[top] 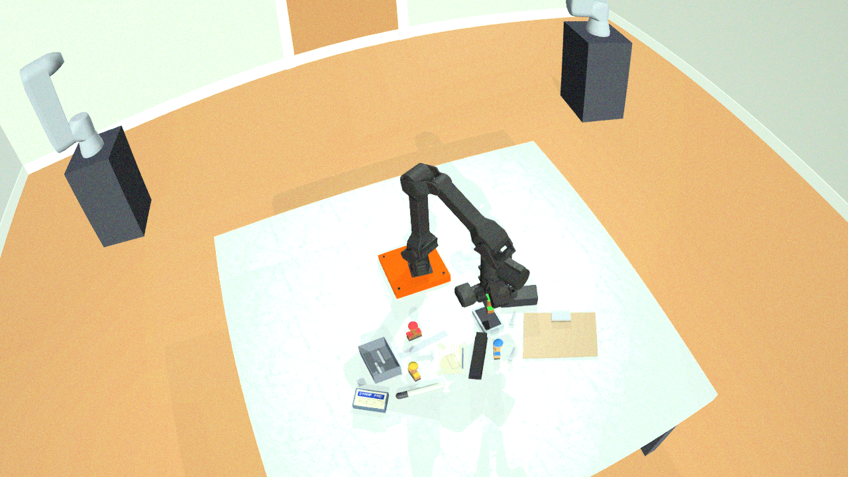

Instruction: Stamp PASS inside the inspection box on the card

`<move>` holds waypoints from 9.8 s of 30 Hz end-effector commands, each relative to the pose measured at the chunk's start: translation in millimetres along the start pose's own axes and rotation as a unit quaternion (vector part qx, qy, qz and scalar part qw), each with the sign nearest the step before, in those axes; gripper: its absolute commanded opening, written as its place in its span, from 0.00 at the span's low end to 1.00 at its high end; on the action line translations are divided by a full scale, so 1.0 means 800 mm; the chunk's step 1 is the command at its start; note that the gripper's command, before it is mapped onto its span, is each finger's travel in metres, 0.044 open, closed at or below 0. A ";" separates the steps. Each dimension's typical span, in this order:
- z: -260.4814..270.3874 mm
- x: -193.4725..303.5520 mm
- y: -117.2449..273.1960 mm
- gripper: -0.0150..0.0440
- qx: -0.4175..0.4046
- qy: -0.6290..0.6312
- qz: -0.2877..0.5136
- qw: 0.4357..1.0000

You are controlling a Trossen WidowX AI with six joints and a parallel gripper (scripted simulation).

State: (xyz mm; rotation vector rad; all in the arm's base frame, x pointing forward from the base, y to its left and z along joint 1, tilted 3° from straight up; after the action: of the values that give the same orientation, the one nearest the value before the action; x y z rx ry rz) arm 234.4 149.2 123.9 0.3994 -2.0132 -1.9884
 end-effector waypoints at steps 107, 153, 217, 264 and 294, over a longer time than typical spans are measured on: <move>-0.001 0.003 -0.059 0.25 -0.002 -0.002 0.002 1.000; 0.000 0.002 -0.037 0.25 -0.002 -0.002 0.002 1.000; -0.204 -0.060 0.019 0.25 0.004 0.095 0.002 0.995; -0.206 -0.061 -0.020 0.25 0.004 0.095 0.000 0.995; -0.206 -0.060 -0.045 0.25 0.003 0.095 -0.002 0.995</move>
State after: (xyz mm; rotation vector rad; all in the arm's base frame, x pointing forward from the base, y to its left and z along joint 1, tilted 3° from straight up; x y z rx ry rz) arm 343.5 15.7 93.2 0.5701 -1.9081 -1.8696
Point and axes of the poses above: the point midway between the two fingers, 35 mm back from their tips, its own y axis back along the fingers, its own z axis across the jaws, x = y × z, the point moved 4 cm from there along y, back along the fingers, and after that the axes turned 15 degrees about y, right-handed, at the moved point
